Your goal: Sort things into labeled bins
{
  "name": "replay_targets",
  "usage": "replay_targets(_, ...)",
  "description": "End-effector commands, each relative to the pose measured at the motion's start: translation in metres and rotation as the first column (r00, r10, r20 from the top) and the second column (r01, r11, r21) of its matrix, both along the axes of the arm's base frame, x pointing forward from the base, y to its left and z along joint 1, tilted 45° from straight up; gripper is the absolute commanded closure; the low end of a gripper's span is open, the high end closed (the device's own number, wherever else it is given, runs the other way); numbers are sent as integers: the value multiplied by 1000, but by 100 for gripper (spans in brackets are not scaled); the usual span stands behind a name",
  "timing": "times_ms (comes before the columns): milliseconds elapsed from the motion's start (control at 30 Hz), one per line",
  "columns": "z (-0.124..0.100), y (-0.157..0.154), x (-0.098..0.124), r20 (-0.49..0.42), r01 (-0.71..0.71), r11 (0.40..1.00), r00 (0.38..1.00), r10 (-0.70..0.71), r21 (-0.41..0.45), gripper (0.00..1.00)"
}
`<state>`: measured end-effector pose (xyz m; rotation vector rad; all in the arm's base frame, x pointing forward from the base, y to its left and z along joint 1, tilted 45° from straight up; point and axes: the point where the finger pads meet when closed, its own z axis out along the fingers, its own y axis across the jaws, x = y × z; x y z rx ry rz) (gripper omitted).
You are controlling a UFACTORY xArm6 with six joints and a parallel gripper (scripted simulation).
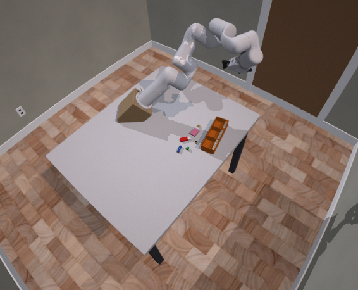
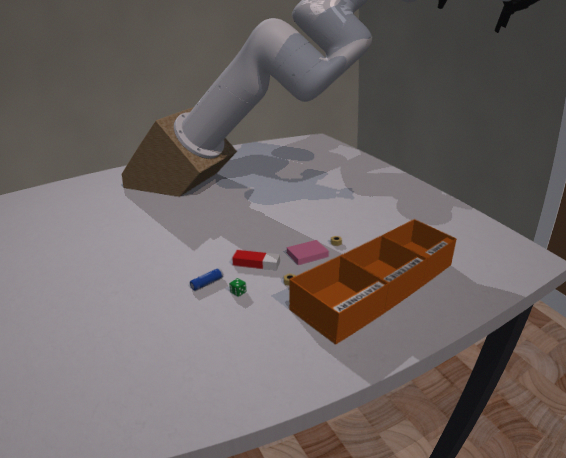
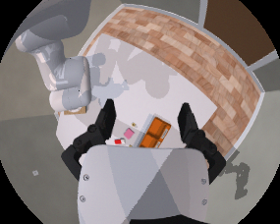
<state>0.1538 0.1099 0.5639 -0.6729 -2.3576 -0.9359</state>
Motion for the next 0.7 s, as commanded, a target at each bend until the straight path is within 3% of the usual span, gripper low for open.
replay_targets(0, 0, 0, 0, 2, 0, 1000, 1000, 0, -1, 0)
replay_targets(533, 0, 0, 0, 2, 0, 1000, 1000, 0, -1, 0)
replay_targets(567, -5, 5, 3, 2, 0, 1000, 1000, 0, -1, 93)
replay_targets(667, -23, 19, 14, 2, 0, 1000, 1000, 0, 0, 93)
